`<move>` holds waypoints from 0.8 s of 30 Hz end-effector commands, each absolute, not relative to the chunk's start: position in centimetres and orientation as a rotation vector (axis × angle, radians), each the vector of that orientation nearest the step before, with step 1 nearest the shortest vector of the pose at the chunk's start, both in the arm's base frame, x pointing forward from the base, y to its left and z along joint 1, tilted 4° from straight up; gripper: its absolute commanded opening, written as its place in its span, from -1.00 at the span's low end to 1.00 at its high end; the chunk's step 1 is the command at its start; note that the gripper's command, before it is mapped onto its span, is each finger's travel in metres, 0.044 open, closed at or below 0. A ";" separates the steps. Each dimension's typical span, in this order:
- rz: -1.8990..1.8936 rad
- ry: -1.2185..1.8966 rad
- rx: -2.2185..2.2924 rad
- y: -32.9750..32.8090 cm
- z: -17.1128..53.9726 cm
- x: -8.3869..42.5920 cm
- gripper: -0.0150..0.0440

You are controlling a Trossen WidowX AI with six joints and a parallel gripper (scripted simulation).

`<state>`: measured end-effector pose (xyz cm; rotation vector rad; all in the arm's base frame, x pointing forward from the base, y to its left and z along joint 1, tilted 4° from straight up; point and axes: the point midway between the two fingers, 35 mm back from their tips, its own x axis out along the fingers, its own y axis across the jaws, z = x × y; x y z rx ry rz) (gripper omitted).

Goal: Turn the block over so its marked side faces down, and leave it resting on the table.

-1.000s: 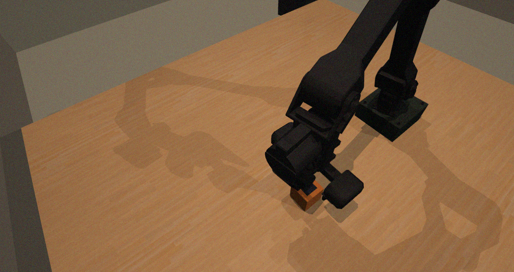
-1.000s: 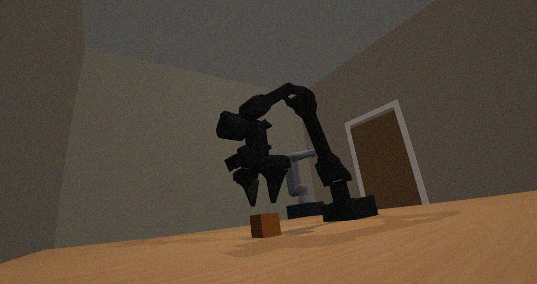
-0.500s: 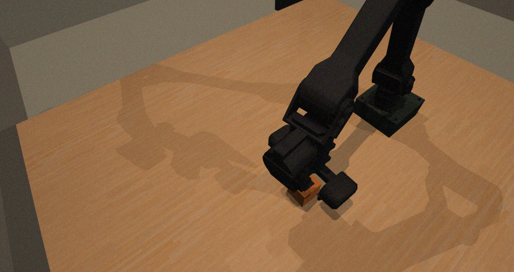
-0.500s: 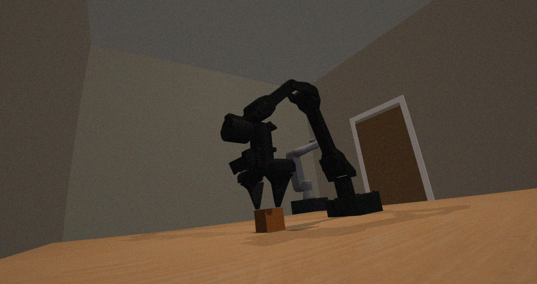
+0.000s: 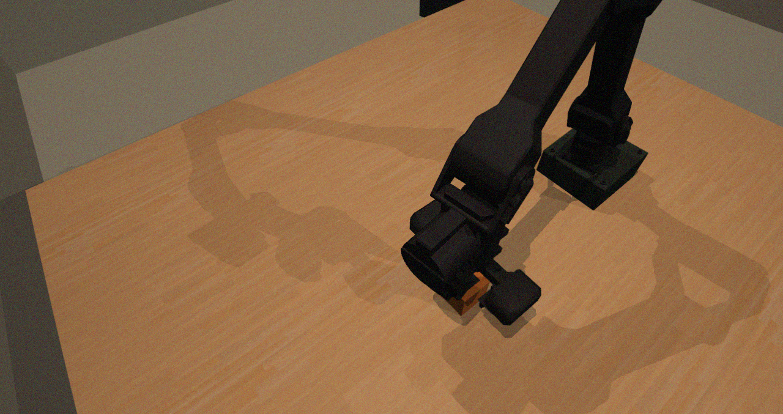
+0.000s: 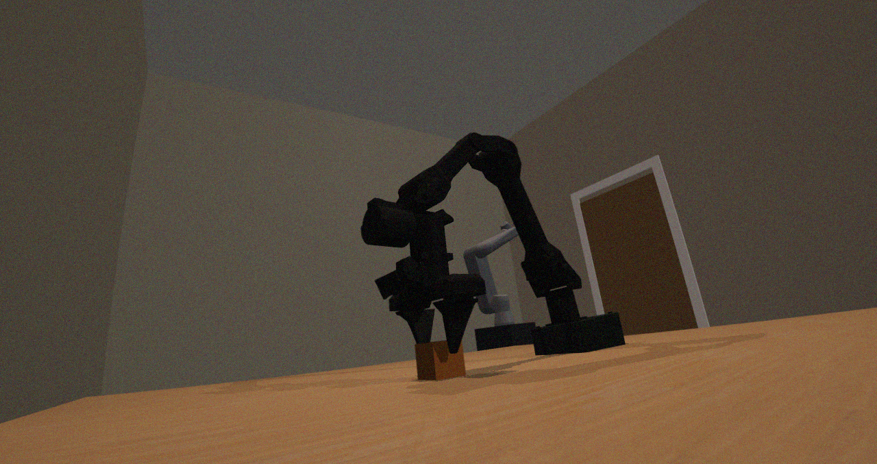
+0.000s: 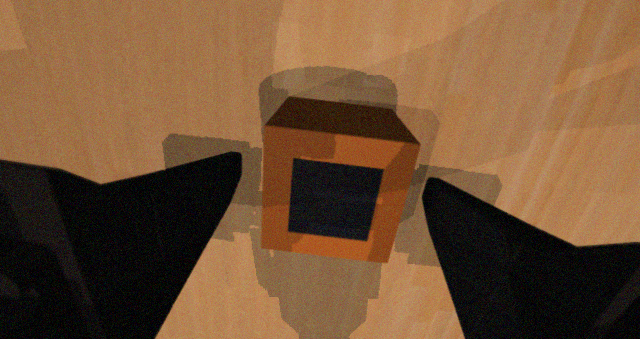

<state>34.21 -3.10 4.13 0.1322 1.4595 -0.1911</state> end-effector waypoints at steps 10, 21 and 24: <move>-0.183 1.468 0.132 -3.0 3.7 34.2 0.13; -0.183 1.468 0.132 -3.0 3.7 34.2 -0.12; -0.183 1.468 0.132 -3.0 4.2 34.1 -0.32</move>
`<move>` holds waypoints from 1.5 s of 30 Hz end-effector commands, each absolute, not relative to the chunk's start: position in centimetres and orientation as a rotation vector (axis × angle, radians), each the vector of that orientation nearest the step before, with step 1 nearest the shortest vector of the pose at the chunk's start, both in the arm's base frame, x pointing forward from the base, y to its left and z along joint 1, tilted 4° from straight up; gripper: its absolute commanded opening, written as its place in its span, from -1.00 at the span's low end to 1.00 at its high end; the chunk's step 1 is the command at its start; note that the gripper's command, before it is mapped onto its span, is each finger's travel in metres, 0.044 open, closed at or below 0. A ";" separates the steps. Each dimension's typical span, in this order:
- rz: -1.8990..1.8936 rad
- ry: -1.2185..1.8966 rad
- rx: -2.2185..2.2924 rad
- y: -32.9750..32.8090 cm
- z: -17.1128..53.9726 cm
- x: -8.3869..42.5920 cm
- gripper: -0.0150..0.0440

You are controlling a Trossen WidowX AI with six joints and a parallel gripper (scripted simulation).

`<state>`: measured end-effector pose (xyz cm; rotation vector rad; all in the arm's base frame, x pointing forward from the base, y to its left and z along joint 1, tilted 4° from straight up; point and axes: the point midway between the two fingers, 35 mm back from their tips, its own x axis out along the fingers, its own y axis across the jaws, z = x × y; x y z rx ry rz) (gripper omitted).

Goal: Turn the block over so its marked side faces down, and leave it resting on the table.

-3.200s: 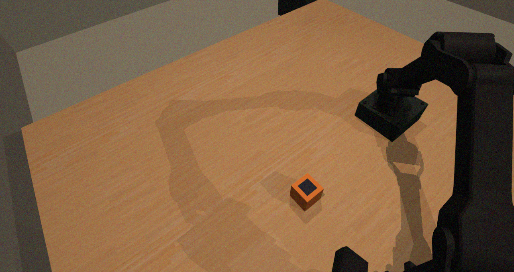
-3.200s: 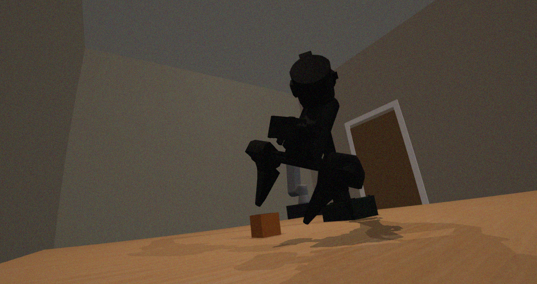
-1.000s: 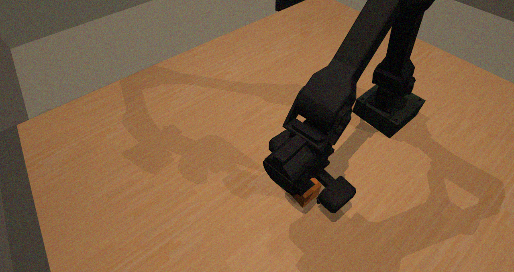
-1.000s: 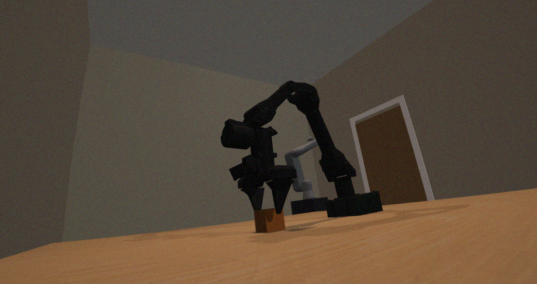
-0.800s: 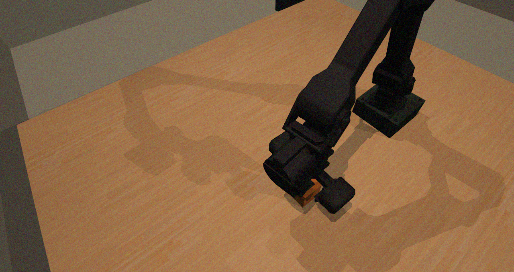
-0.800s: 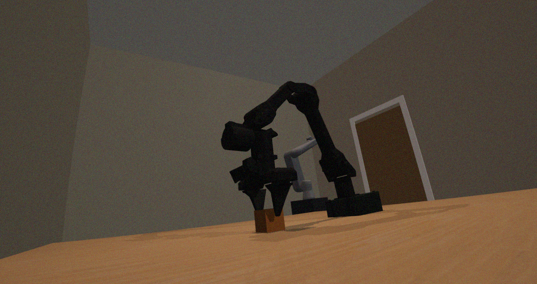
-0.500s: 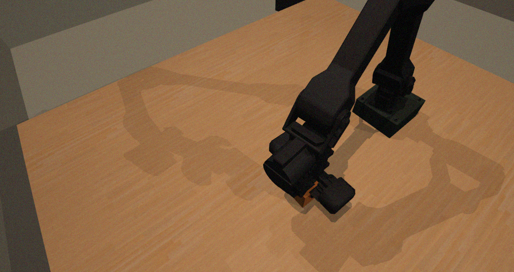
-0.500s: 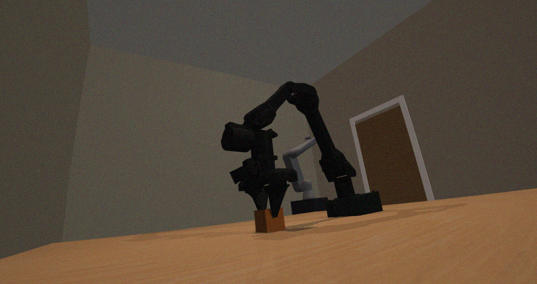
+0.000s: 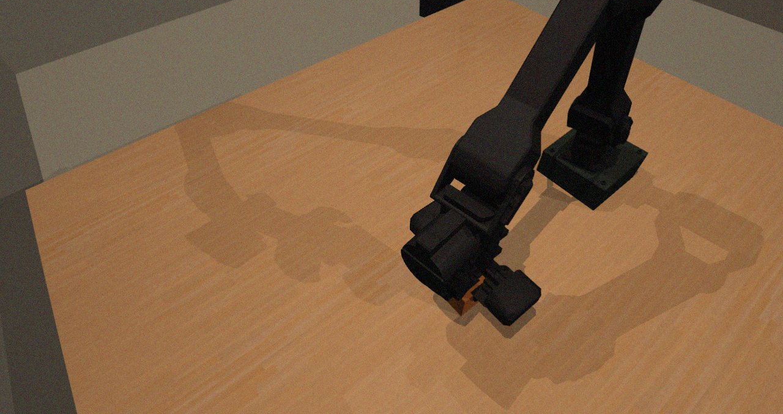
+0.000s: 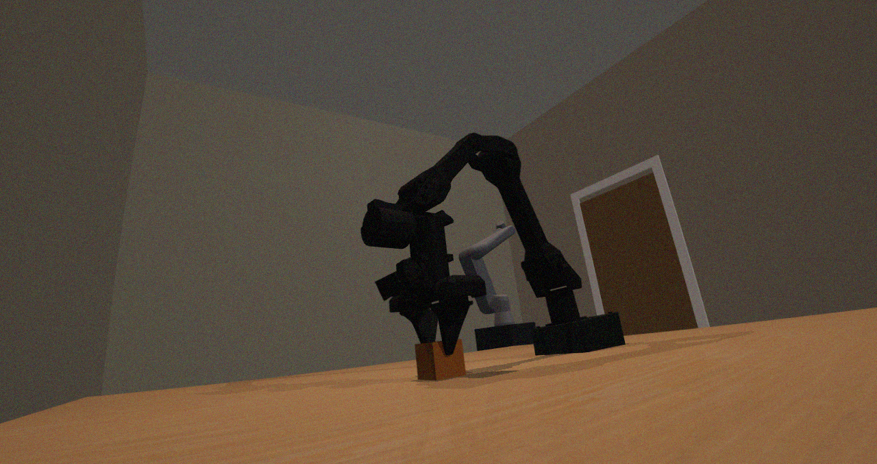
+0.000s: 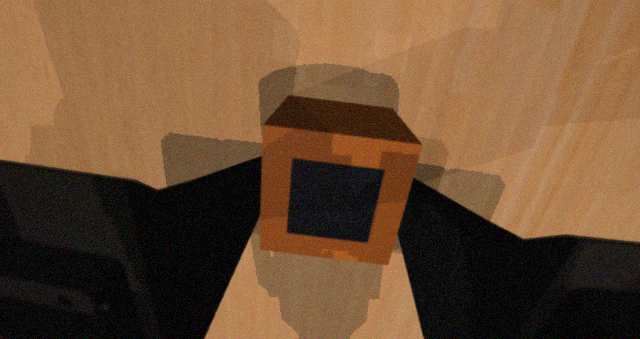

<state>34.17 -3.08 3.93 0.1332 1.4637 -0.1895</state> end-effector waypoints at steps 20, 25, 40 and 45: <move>-0.187 1.347 0.114 -2.9 6.3 34.1 -0.49; -0.189 1.267 0.104 -2.9 6.1 34.1 -0.49; -0.197 1.024 0.081 -2.8 5.9 33.8 -0.49; -0.200 0.955 0.077 -2.8 6.0 33.5 -0.49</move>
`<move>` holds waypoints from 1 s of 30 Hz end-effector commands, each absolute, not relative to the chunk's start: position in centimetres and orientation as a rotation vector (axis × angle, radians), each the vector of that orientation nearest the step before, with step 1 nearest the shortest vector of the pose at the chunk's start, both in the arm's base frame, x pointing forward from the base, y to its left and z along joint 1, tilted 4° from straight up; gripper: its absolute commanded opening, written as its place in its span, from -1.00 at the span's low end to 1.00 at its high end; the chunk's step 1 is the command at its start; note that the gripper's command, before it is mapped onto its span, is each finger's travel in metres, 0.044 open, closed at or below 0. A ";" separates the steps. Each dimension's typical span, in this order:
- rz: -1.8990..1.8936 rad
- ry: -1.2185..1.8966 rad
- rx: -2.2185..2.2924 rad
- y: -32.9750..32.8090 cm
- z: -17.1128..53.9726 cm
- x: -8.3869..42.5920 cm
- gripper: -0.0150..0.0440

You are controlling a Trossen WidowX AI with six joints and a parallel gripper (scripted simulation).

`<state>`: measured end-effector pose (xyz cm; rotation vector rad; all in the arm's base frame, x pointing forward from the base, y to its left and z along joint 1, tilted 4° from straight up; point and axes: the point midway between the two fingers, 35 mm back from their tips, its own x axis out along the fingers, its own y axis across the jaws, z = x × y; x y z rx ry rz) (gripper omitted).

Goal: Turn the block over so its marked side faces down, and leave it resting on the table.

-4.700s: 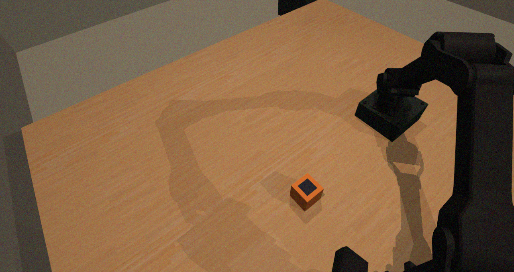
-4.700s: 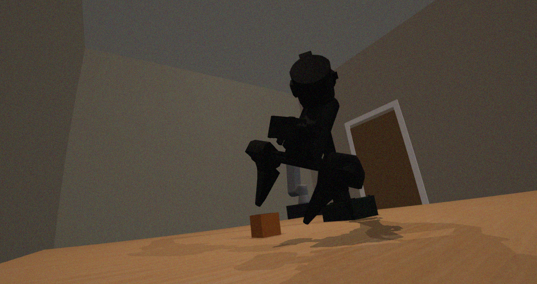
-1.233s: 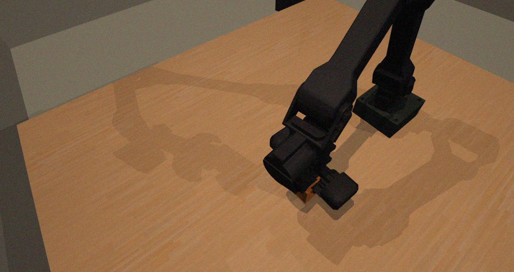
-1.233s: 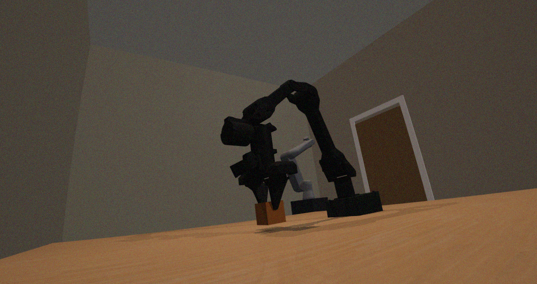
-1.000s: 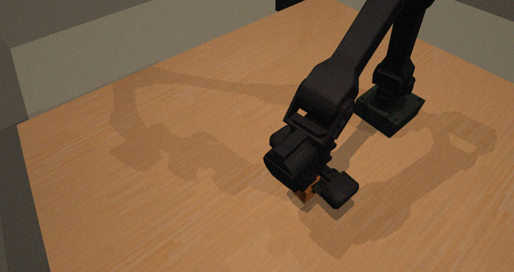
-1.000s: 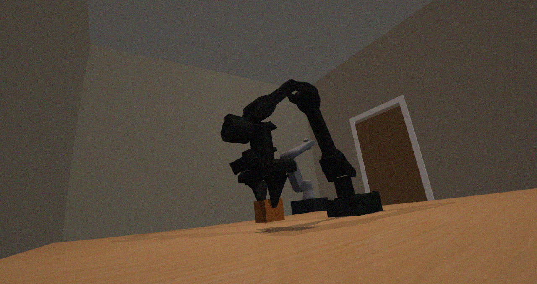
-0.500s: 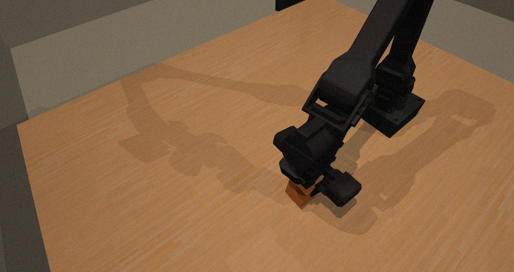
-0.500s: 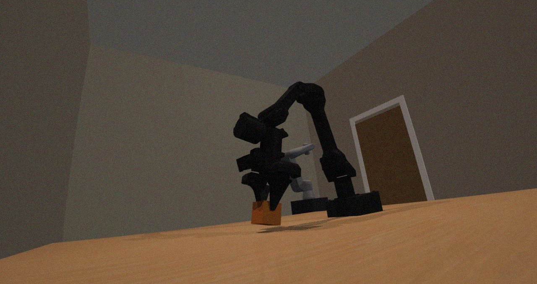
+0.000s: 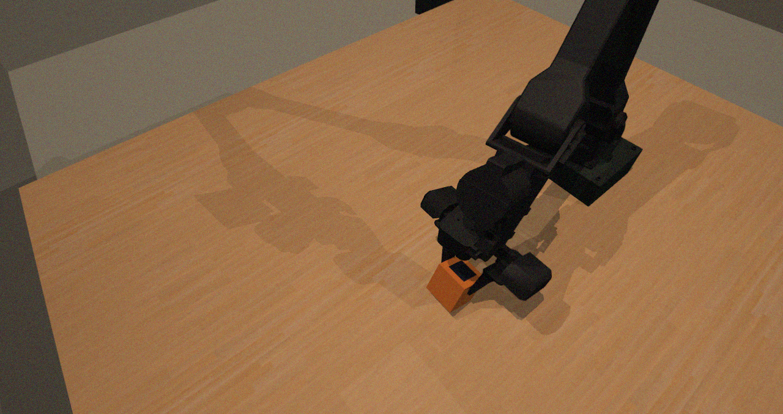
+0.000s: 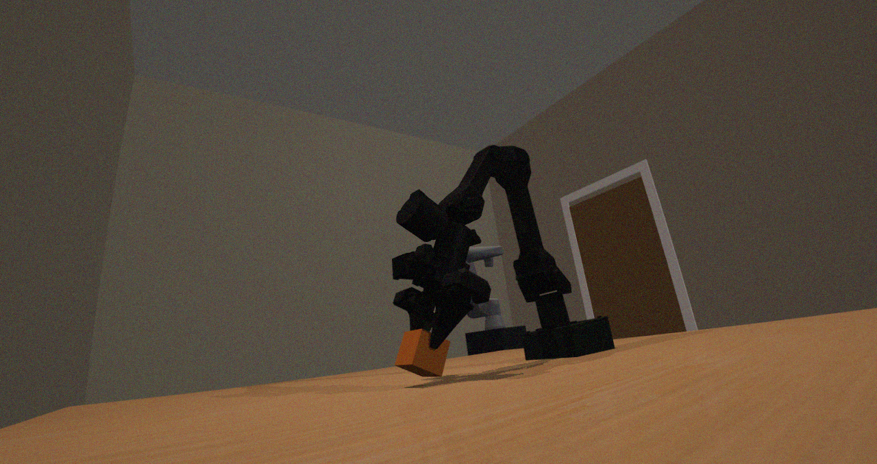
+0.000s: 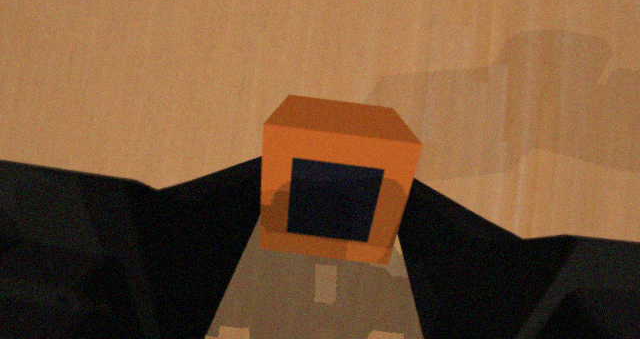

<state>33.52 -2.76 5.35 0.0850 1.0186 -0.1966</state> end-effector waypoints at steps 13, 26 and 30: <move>-0.199 0.903 0.070 -2.8 5.2 34.1 -0.49; -0.199 0.721 0.047 -2.9 3.0 35.2 -0.49; -0.200 0.665 0.041 -2.9 2.7 35.2 -0.49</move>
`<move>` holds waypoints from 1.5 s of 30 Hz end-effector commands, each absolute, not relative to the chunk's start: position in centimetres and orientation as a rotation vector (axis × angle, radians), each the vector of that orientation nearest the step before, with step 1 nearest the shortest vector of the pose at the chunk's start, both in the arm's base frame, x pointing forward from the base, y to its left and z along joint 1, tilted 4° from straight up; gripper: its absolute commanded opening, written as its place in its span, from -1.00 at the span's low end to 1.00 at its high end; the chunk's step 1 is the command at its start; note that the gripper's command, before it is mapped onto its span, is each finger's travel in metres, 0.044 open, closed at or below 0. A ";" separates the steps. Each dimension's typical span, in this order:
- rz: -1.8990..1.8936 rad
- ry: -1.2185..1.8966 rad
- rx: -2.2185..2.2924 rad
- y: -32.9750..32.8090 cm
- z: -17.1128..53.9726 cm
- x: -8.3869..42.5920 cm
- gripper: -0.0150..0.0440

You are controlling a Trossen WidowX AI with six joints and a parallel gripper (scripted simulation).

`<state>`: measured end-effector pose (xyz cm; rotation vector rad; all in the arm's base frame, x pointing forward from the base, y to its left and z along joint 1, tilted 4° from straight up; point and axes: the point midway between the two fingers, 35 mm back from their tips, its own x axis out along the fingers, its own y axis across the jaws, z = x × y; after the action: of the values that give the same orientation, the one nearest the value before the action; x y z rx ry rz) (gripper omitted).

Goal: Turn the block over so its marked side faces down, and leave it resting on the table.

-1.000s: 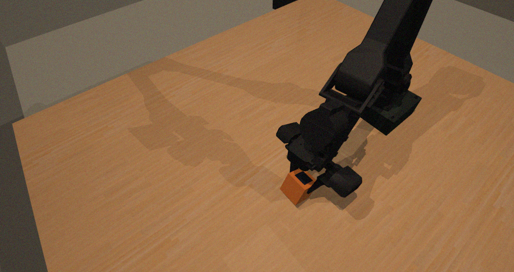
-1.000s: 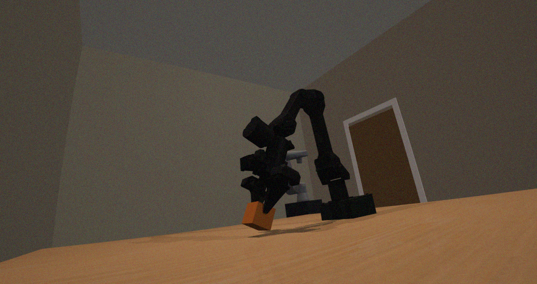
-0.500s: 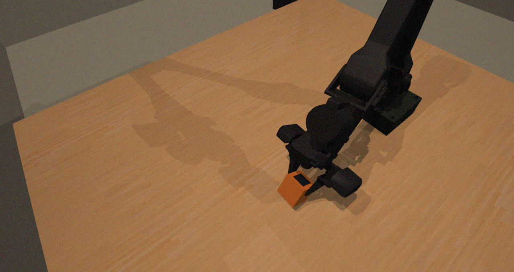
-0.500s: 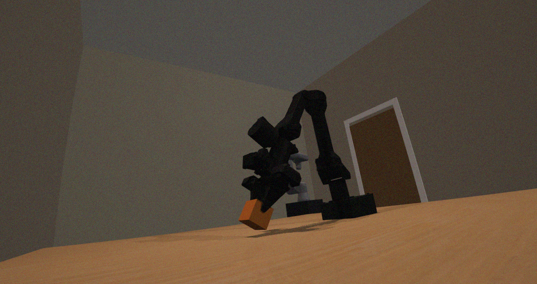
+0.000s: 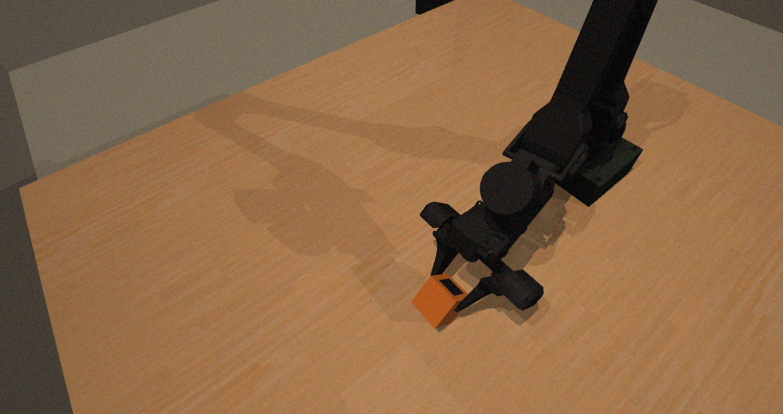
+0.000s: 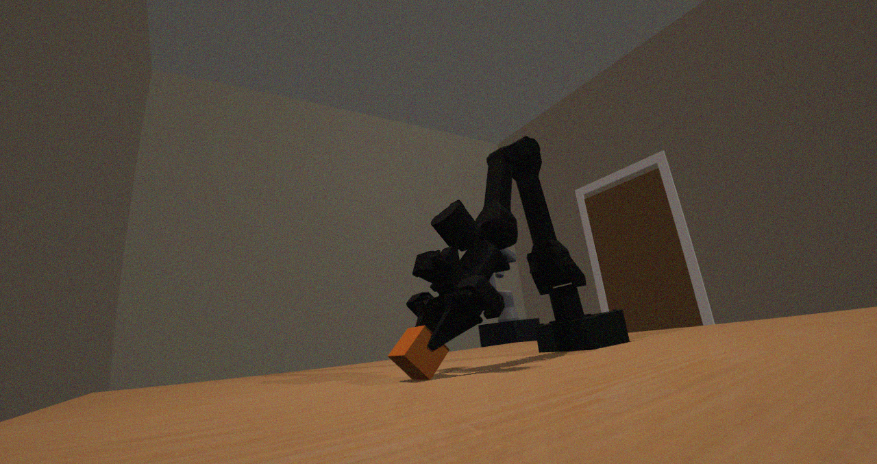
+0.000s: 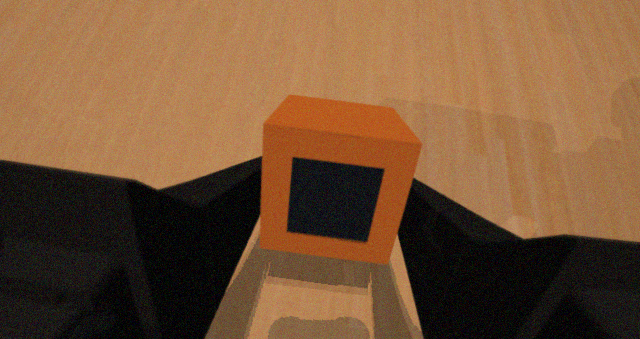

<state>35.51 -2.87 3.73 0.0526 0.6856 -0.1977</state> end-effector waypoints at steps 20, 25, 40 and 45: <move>-0.206 0.429 0.021 -2.9 2.8 33.5 -0.49; -0.206 0.403 0.018 -2.9 3.1 33.4 -0.49; -0.206 0.403 0.018 -2.9 3.1 33.4 -0.05; -0.206 0.403 0.018 -2.9 3.1 33.4 0.40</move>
<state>33.41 -2.82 3.00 0.0240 0.4074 -0.2023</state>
